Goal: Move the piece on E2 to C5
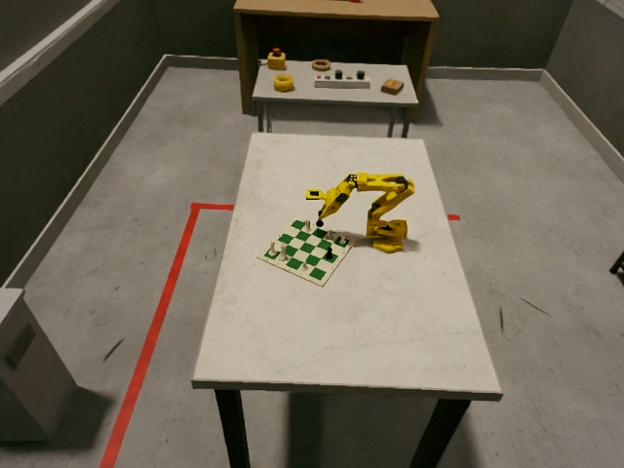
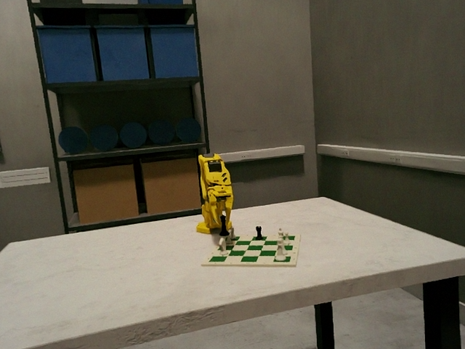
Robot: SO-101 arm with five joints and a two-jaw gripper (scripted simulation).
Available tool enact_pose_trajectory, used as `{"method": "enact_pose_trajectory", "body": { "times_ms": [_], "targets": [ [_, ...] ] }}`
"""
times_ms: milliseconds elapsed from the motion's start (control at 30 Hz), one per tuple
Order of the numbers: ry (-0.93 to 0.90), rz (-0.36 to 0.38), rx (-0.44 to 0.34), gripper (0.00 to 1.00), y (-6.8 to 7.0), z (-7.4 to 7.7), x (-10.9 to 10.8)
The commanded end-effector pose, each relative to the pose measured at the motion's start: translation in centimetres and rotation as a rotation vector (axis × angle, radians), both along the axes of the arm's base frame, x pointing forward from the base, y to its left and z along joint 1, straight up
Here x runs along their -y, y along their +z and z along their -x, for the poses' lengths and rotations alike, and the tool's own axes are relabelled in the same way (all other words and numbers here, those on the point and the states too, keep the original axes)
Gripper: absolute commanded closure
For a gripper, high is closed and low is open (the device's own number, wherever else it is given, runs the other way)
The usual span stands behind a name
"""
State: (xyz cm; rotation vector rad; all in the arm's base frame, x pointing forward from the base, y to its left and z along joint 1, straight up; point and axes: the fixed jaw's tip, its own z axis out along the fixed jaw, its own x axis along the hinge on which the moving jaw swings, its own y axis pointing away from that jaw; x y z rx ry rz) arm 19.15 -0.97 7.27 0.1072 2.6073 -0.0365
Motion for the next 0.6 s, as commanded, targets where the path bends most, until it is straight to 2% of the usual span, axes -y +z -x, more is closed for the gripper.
{"method": "enact_pose_trajectory", "body": {
  "times_ms": [0, 167, 567],
  "targets": [
    [0.017, 0.003, 0.011, 1.0, -0.7, 0.0, -0.2],
    [0.017, 0.003, 0.011, 1.0, -1.6, 0.0, -0.2],
    [0.017, 0.003, 0.011, 1.0, -2.5, -0.1, -0.2]
  ]
}}
